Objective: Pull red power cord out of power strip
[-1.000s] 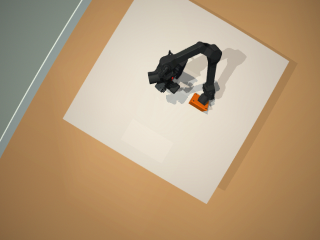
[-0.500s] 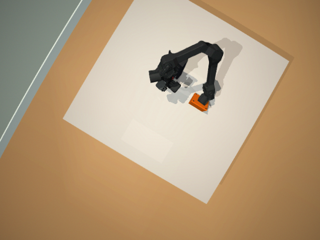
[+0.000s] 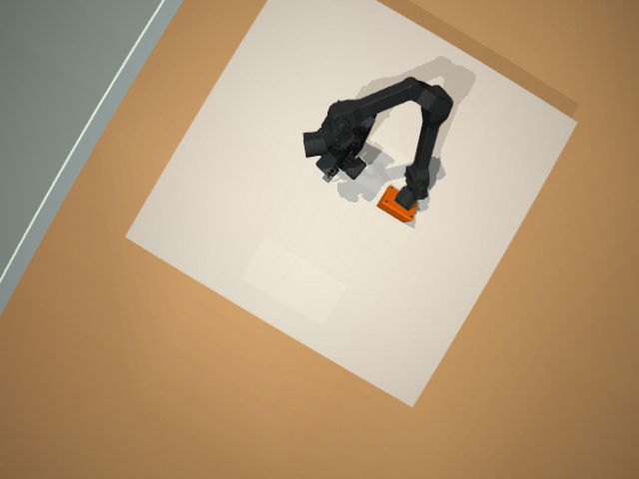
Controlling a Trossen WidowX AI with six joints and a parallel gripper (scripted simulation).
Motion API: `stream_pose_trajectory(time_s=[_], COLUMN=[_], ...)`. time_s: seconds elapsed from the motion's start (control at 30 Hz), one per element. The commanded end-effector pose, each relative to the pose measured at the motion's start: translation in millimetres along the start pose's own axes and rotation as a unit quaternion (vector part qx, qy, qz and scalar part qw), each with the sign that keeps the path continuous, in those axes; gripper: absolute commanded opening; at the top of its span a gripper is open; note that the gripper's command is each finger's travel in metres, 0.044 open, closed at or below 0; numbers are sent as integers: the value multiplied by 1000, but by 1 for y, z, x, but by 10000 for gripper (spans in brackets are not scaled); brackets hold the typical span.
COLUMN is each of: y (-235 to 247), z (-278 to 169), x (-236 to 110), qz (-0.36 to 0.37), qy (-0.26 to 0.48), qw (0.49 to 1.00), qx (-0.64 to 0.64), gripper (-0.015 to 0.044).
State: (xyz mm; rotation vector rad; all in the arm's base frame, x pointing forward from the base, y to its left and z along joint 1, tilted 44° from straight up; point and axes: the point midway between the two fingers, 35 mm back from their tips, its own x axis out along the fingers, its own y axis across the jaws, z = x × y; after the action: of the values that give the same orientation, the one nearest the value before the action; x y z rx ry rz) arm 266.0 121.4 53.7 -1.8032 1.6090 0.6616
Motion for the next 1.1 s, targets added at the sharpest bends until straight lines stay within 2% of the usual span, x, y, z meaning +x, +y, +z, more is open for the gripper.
stream_pose_trajectory(time_s=[0.0,0.57,0.67,0.97,1.0,1.07], y=[0,0,1,1,1,0], z=[-9,-10,-9,-9,-9,-8], x=[-1,11,9,9,9,9], qz=[-2,-2,0,0,0,0], qy=[1,1,0,0,0,0], qw=[1000,1000,1000,1000,1000,1000], qx=[-1,-1,0,0,0,0], gripper=[160,160,81,21,0,0])
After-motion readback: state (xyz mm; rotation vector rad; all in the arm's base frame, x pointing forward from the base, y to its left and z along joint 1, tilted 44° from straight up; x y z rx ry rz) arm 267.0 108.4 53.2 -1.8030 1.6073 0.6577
